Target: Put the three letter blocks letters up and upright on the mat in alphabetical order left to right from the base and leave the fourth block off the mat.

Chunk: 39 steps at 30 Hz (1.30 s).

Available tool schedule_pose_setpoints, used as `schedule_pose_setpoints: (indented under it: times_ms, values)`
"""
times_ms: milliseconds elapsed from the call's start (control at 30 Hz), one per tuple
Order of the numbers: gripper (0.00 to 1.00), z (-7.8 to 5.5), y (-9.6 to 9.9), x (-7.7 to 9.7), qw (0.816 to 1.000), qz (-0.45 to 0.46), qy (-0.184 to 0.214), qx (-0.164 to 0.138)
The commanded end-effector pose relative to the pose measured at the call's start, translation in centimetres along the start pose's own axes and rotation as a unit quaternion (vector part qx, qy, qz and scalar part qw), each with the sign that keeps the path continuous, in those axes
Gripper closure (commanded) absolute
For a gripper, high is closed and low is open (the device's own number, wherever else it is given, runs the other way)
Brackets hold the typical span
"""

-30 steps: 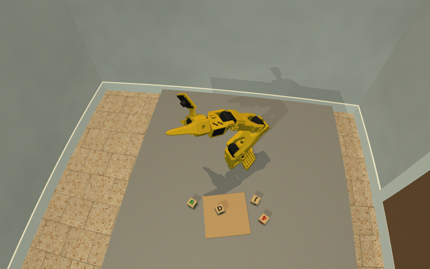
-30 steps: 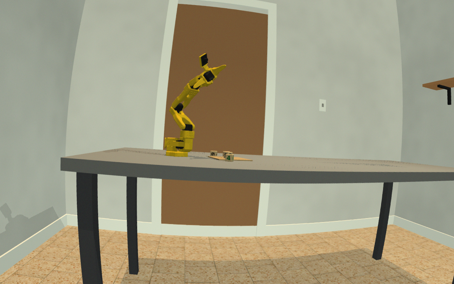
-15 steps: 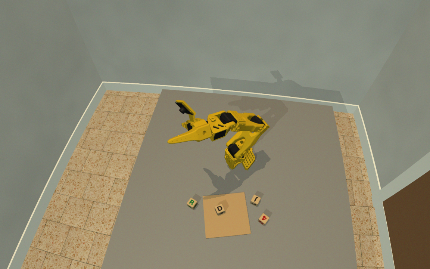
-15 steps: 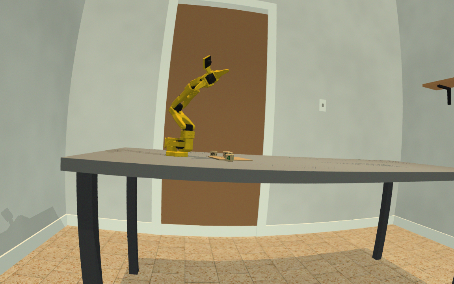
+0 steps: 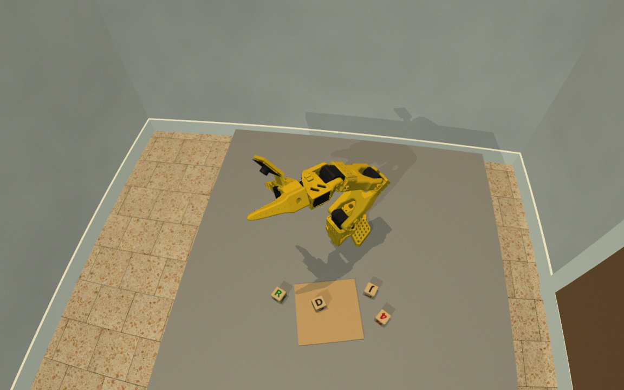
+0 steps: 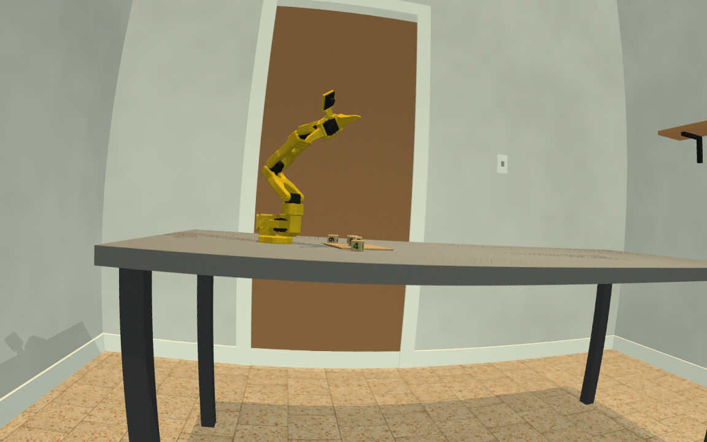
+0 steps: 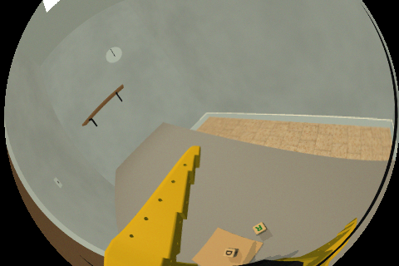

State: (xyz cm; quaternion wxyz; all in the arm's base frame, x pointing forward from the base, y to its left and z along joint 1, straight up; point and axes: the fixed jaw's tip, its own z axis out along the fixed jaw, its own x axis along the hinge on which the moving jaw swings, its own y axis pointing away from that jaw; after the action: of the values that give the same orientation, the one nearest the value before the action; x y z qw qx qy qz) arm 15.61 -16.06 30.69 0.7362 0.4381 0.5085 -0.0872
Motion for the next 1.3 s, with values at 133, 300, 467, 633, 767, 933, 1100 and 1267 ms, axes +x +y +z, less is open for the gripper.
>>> schedule_pose_setpoints:
  times_ms: [133, 300, 467, 633, 767, 933, 1100, 1267]
  values:
    - [0.0, -0.3, 0.7, 1.1, 0.999, -0.021, 0.034, -0.01]
    - [0.0, -0.3, 0.7, 1.4, 0.999, -0.024, 0.041, -0.01]
    - [0.0, -0.3, 0.8, 1.7, 0.998, -0.028, 0.049, -0.01]
    - [0.0, -0.5, 0.9, 3.0, 0.995, -0.044, 0.085, -0.011]
    - [0.0, -0.6, 0.9, 3.8, 0.993, -0.053, 0.104, -0.012]
    - [0.0, -0.6, 0.9, 3.8, 0.993, -0.054, 0.105, -0.012]
    - [0.0, -0.8, 1.0, 4.6, 0.99, -0.063, 0.125, -0.013]
    - [0.0, -1.1, 1.1, 5.9, 0.983, -0.082, 0.161, -0.017]
